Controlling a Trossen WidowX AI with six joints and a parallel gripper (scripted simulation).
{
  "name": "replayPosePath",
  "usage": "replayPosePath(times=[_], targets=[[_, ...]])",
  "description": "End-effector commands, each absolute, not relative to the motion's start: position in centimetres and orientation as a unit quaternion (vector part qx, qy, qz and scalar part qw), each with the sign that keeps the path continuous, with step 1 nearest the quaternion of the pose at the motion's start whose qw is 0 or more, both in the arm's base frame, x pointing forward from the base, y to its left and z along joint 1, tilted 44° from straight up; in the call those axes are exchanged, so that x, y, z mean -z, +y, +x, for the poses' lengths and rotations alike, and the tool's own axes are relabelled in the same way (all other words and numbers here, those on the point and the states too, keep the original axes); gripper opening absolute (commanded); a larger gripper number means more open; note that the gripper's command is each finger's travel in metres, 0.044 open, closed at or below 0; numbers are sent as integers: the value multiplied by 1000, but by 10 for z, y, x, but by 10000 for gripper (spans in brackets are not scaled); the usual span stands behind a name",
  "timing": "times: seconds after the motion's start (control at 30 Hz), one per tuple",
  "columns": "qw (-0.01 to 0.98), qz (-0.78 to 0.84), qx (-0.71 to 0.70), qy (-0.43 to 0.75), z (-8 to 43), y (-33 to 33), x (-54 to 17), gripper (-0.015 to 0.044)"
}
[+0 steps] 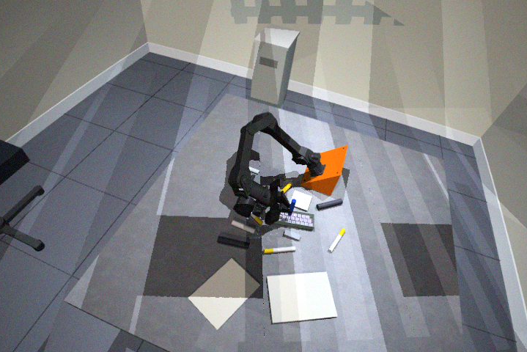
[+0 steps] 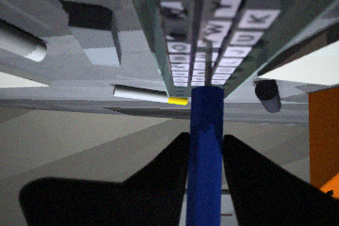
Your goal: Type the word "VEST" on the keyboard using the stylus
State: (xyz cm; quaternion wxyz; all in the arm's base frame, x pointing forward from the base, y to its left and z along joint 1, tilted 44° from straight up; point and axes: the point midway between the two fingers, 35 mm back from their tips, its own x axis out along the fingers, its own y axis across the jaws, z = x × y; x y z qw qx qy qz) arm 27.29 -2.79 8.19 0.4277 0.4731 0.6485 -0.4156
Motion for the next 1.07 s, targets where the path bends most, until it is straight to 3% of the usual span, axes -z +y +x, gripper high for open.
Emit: replayPosePath(times=[0.0, 1.03], targets=[[429, 471, 416, 649, 272, -29, -80, 81], [429, 468, 416, 651, 269, -3, -105, 81]])
